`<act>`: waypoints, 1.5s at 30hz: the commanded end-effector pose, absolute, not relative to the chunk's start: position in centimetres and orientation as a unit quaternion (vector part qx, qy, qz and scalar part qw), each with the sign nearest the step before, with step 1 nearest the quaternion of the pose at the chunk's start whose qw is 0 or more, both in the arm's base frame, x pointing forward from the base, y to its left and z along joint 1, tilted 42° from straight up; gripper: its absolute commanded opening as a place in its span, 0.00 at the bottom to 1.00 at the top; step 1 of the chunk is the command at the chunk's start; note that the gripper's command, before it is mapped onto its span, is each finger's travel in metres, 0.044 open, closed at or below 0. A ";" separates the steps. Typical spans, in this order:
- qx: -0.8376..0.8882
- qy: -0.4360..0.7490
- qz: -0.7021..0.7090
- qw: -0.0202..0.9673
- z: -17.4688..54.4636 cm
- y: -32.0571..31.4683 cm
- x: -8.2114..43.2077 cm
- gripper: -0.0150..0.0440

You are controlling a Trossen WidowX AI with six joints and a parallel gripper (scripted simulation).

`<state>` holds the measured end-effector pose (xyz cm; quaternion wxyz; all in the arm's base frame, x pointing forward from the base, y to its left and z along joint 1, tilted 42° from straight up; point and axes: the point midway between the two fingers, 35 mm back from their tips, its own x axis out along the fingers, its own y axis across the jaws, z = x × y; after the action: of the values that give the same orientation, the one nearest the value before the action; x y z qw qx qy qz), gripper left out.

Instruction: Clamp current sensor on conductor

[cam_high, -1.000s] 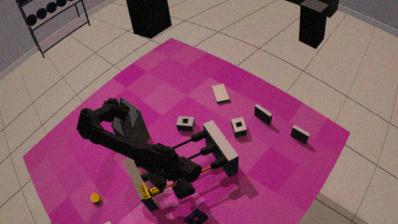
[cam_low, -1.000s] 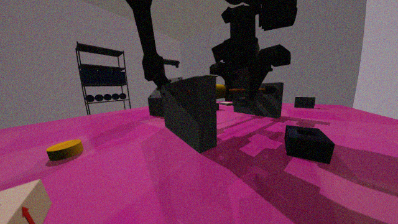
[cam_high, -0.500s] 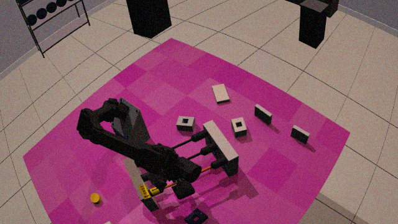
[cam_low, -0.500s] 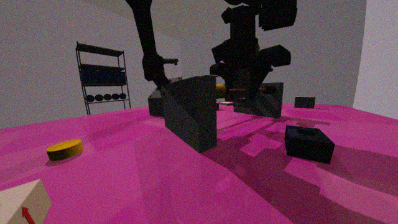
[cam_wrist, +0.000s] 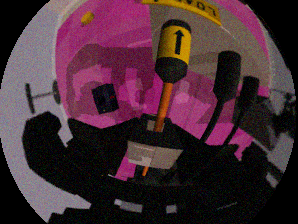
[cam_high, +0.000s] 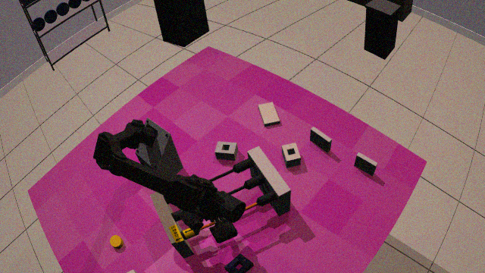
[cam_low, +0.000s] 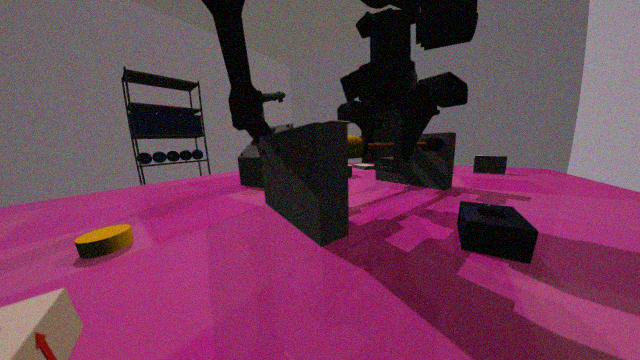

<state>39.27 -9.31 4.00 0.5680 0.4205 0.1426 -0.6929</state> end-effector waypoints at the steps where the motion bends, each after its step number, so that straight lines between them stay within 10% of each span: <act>1: 0.421 0.143 -0.693 0.568 4.0 -9.3 39.3 0.70; 25: 0.421 0.143 -0.693 0.568 4.0 -9.3 39.3 0.70; 45: 0.421 0.143 -0.693 0.568 4.0 -9.3 39.3 0.47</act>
<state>39.27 -9.31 4.01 0.5681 0.4205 0.1426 -0.6929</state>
